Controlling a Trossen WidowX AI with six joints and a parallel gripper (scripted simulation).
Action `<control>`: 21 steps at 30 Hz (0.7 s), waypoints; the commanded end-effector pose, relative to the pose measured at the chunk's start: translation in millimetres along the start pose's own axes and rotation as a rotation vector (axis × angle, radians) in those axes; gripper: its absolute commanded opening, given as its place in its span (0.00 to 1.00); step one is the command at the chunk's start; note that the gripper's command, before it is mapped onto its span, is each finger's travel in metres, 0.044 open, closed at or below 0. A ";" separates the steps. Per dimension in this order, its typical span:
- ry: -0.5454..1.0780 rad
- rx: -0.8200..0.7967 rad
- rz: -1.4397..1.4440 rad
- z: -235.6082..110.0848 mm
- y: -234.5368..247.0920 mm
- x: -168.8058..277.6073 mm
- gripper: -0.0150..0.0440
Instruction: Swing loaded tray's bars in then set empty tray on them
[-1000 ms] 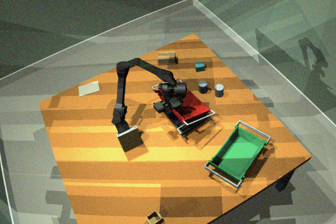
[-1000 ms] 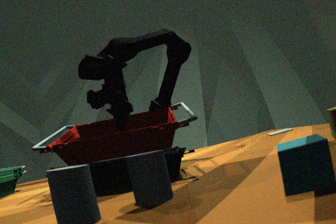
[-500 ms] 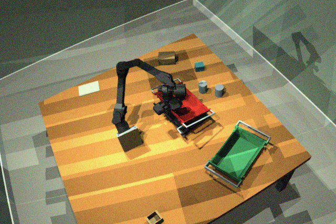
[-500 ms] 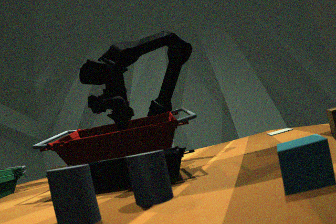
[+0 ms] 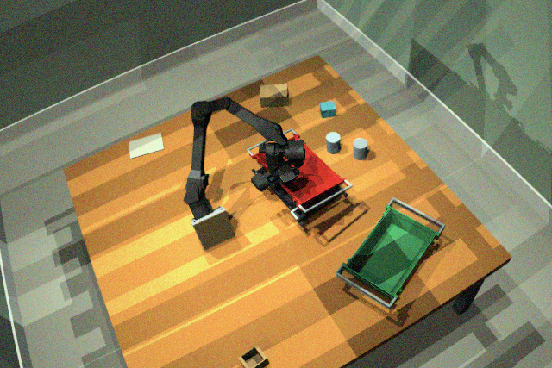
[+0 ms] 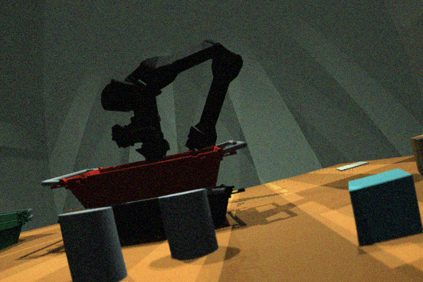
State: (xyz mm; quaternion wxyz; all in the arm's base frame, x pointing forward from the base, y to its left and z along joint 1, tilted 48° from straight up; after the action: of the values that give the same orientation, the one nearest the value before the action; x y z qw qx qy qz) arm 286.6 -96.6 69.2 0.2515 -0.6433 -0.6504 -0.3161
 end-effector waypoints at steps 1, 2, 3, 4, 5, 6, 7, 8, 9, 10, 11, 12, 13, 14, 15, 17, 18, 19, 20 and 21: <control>-0.002 0.017 0.004 6.1 -1.8 1.5 0.25; -0.002 0.017 0.004 7.5 -2.2 1.5 0.25; -0.002 0.017 0.004 8.8 -2.5 1.4 0.25; -0.002 0.017 0.004 10.3 -2.9 1.4 0.25; -0.002 0.017 0.004 11.6 -3.3 1.4 0.25; -0.002 0.017 0.004 12.4 -3.5 1.3 0.25; -0.002 0.017 0.004 12.7 -3.6 1.3 0.25; -0.002 0.017 0.004 12.7 -3.6 1.3 0.25; -0.002 0.017 0.004 12.7 -3.6 1.3 0.25; -0.002 0.017 0.004 12.7 -3.6 1.3 0.25; -0.002 0.017 0.004 12.7 -3.6 1.3 0.25; -0.002 0.017 0.004 13.1 -3.7 1.3 0.25; -0.002 0.017 0.004 13.8 -3.8 1.3 0.25; -0.002 0.017 0.004 14.8 -4.0 1.3 0.25; -0.002 0.017 0.004 16.3 -4.3 1.2 0.25; -0.002 0.017 0.004 19.5 -4.9 1.1 0.25; -0.002 0.017 0.004 21.0 -5.3 1.1 0.25; -0.001 0.017 0.004 22.1 -5.5 1.1 0.25; -0.001 0.017 0.004 22.4 -5.6 1.1 0.25; -0.001 0.017 0.004 22.4 -5.6 1.1 0.25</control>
State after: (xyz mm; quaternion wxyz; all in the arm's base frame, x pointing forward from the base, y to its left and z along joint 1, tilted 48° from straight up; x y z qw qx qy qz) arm 284.6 -85.1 57.8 0.2490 -0.6437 -0.6500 -0.3180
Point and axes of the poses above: the point midway between the two fingers, 35 mm back from their tips, its own z axis out along the fingers, its own y axis across the jaws, x = y × z, the point moved 9 cm from there along -z, back along the fingers, and after that the axes turned 4 degrees about z, right-handed, at the moved point
